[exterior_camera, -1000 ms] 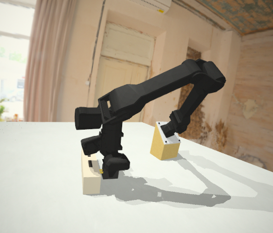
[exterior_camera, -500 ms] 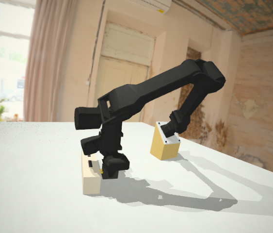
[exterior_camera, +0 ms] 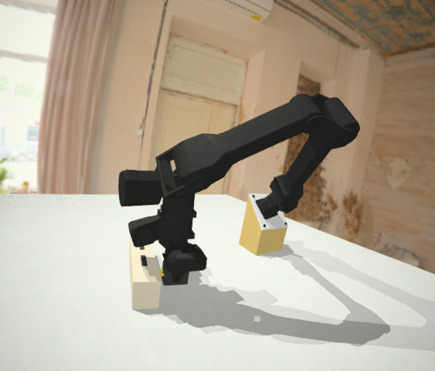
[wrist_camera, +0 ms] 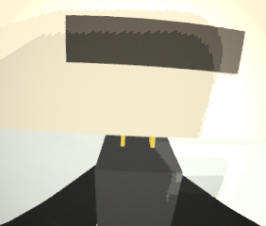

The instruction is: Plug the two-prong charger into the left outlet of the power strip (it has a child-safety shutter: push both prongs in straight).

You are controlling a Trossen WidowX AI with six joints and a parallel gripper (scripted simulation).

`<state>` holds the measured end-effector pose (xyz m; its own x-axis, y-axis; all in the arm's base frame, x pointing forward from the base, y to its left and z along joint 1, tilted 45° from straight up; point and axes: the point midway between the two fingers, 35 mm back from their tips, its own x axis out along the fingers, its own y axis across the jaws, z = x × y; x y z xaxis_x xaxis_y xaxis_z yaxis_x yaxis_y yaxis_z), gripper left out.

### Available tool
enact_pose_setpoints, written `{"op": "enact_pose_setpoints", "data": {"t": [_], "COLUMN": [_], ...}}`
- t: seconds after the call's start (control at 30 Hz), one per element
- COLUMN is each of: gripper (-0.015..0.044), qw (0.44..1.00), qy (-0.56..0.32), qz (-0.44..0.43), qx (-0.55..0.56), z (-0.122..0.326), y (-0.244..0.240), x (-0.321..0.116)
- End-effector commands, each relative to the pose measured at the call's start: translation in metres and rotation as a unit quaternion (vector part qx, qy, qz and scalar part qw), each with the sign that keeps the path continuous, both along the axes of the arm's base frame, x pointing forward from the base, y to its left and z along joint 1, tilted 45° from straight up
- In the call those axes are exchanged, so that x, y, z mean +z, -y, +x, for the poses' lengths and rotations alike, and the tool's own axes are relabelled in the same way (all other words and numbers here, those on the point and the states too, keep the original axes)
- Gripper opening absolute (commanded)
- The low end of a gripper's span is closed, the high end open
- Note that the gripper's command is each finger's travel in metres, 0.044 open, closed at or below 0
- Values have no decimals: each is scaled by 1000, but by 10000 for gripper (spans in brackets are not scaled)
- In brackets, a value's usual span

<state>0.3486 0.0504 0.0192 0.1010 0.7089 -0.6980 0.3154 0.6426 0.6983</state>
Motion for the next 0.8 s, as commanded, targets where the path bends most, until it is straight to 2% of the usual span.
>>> {"op": "enact_pose_setpoints", "data": {"t": [0.0,0.77], "gripper": [0,0], "qw": [1000,1000], "qy": [2,3], "qz": [2,2], "qx": [1,1], "z": [1,4], "y": [0,1], "x": [1,2]}}
